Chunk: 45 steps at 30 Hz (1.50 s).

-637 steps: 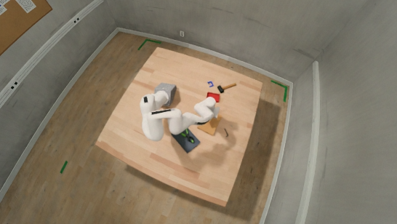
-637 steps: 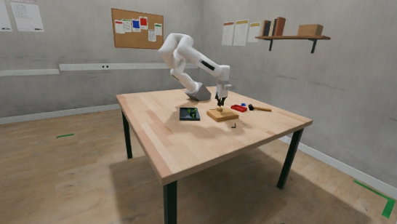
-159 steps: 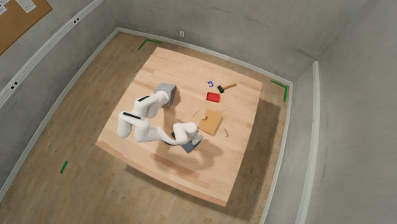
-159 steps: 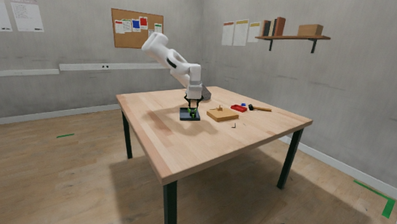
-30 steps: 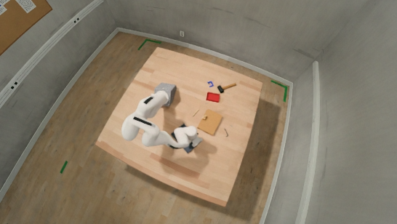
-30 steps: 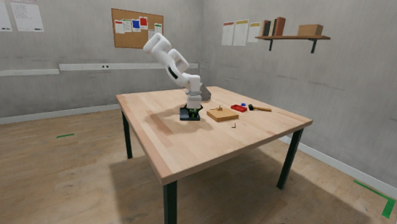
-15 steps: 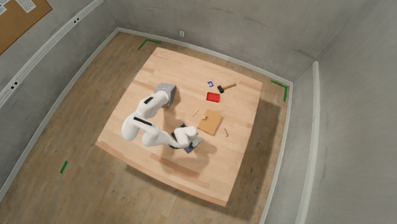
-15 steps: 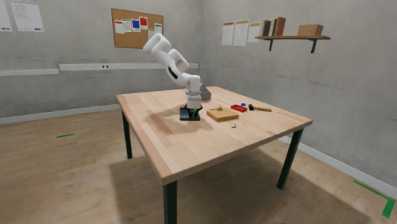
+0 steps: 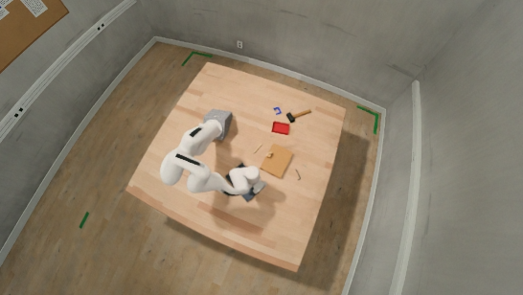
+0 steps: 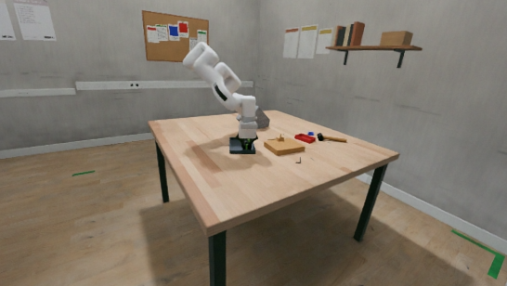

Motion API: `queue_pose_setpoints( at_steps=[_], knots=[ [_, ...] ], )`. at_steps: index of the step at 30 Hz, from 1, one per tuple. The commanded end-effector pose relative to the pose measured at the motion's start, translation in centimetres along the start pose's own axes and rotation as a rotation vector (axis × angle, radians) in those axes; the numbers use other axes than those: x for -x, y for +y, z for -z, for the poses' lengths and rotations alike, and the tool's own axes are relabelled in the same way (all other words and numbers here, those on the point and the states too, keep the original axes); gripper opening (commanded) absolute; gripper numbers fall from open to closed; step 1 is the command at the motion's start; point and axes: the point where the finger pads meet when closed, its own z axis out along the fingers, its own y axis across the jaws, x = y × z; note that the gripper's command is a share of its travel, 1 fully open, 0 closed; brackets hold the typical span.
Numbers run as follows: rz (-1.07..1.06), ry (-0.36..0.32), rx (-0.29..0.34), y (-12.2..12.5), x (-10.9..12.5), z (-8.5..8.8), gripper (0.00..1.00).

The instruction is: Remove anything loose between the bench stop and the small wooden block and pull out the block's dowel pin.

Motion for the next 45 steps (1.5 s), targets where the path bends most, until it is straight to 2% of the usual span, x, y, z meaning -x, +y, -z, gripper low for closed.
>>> queue_pose_setpoints(
  at_steps=[1,3,4,9,10,17,18,23,24,31,32,45],
  knots=[
    [-0.001,0.002,-0.001,-0.02,-0.11,0.14,0.32],
    [-0.001,0.002,-0.001,-0.02,-0.11,0.16,0.32],
    [-0.001,0.002,-0.001,-0.02,-0.11,0.17,0.26],
    [-0.001,0.002,-0.001,-0.02,-0.11,0.23,0.26],
    [-0.001,0.002,-0.001,-0.02,-0.11,0.23,0.19],
    [-0.001,0.002,-0.001,-0.02,-0.11,0.23,0.19],
    [-0.001,0.002,-0.001,-0.02,-0.11,0.23,0.12],
    [-0.001,0.002,-0.001,-0.02,-0.11,0.19,0.12],
    [-0.001,0.002,-0.001,-0.02,-0.11,0.19,0.06],
    [-0.001,0.002,-0.001,-0.02,-0.11,0.16,0.06],
    [-0.001,0.002,-0.001,-0.02,-0.11,0.16,0.0],
    [-0.001,0.002,-0.001,-0.02,-0.11,0.19,0.0]
  ],
)
